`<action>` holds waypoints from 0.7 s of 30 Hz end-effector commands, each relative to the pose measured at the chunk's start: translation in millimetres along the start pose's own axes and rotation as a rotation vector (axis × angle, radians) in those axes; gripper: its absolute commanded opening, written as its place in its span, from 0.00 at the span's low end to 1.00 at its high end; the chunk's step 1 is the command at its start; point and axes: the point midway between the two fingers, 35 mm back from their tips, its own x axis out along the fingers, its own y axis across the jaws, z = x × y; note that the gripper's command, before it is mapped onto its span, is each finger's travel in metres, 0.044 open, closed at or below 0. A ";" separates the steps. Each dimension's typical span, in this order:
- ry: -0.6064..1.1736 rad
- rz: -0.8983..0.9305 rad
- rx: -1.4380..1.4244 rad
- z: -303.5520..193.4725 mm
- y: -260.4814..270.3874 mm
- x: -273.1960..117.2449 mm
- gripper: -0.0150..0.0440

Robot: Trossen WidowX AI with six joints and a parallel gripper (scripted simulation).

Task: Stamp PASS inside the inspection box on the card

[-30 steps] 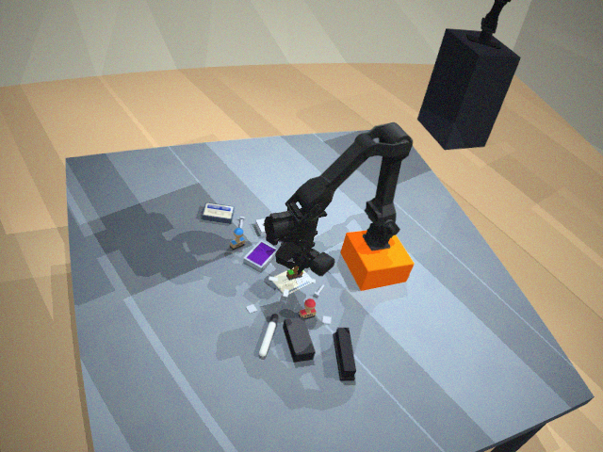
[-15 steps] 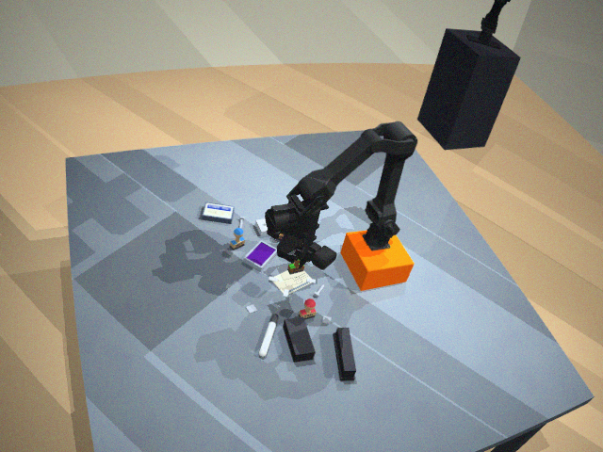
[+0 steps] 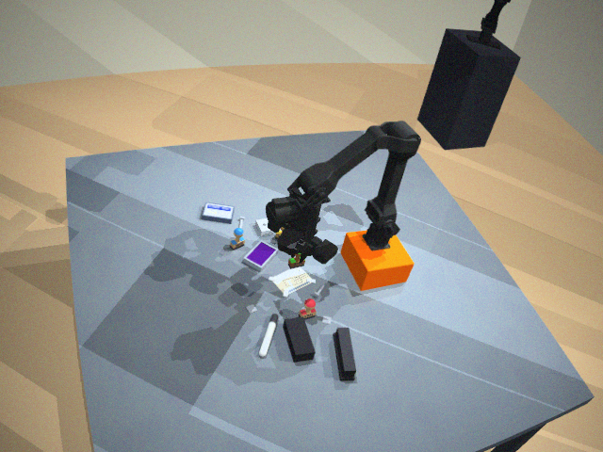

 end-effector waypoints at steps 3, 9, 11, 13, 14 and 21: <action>-0.002 -0.004 0.002 17.7 -8.0 -3.6 0.25; -0.004 -0.005 0.001 39.8 -17.3 -5.6 0.25; -0.005 -0.005 0.001 47.1 -20.3 -5.9 0.25; -0.005 -0.005 0.001 54.4 -23.3 -6.0 0.25; -0.006 -0.005 0.001 58.0 -24.8 -5.9 0.25; -0.008 -0.006 -0.001 82.9 -34.7 -4.5 0.25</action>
